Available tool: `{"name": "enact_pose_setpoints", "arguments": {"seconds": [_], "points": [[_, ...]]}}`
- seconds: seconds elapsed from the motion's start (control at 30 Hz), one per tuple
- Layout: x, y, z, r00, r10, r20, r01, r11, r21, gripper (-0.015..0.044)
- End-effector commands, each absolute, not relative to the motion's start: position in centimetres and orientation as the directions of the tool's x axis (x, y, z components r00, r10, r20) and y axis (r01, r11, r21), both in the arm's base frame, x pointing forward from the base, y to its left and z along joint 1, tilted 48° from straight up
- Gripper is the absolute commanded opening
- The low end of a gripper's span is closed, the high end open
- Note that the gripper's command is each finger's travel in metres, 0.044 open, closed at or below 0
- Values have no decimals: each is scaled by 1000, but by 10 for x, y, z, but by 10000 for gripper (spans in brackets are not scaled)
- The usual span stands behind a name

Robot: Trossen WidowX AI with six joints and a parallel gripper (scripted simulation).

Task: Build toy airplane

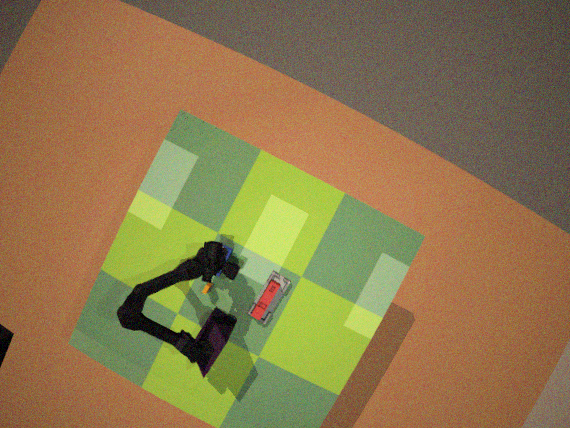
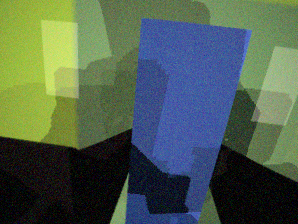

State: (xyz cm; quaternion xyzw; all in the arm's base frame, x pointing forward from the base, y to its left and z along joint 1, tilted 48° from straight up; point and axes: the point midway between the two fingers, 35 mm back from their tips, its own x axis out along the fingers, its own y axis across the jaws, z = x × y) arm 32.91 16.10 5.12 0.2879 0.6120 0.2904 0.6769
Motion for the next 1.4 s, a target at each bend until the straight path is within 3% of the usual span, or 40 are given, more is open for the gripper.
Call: {"name": "enact_pose_setpoints", "arguments": {"seconds": [0.0,0.03,1.37], "points": [[330,156,55,81,743,-664,-40,668,743,26],[330,154,56,80,743,-665,-40,669,742,0],[319,66,134,83,741,-667,-41,671,740,0]]}}
